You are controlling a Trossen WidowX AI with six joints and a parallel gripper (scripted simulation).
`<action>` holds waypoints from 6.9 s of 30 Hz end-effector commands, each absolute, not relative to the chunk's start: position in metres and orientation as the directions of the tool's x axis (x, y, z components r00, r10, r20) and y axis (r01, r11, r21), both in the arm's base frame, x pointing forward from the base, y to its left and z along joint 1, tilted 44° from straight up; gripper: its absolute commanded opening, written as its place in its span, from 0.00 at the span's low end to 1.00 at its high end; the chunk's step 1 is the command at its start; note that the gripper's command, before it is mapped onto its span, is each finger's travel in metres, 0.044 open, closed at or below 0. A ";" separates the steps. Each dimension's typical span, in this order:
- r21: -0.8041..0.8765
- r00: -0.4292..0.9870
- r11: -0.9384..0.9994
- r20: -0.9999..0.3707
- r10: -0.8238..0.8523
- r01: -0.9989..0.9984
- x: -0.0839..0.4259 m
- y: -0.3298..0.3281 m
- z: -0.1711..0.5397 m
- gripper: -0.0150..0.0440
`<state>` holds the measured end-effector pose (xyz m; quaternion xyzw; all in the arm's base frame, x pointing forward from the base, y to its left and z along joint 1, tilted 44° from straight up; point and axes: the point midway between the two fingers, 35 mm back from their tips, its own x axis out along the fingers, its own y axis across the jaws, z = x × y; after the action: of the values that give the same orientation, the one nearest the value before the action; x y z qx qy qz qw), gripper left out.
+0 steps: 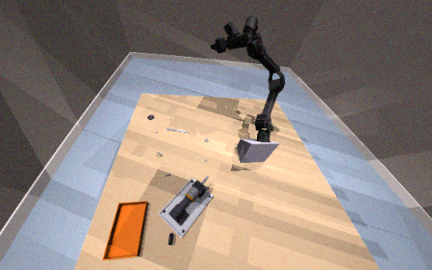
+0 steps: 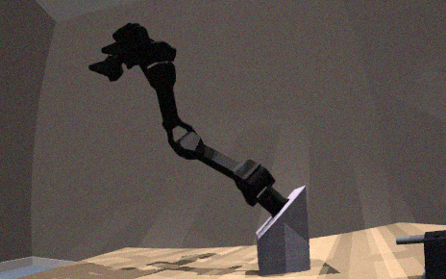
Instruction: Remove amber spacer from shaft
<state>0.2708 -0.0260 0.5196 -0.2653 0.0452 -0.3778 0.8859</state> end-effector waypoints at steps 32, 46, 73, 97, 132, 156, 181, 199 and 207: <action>0.580 0.929 0.729 -0.280 -0.243 0.365 0.462 0.070 0.155 1.00; 0.809 0.826 0.175 -0.561 -0.053 0.561 0.418 0.075 -0.012 1.00; 0.479 0.600 -0.483 -0.789 0.128 0.733 0.314 0.075 -0.131 1.00; 0.479 0.600 -0.483 -0.789 0.128 0.733 0.314 0.075 -0.131 1.00; 0.479 0.600 -0.483 -0.790 0.128 0.733 0.309 0.070 -0.128 1.00; 0.480 0.601 -0.484 -0.789 0.128 0.732 0.332 0.076 -0.158 1.00; 0.480 0.601 -0.484 -0.789 0.128 0.732 0.333 0.077 -0.159 1.00; 0.480 0.602 -0.484 -0.788 0.128 0.732 0.337 0.077 -0.163 1.00; 0.480 0.602 -0.484 -0.788 0.128 0.732 0.344 0.079 -0.172 1.00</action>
<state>0.3398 0.0772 -0.1690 0.7854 0.2718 -0.3553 0.4279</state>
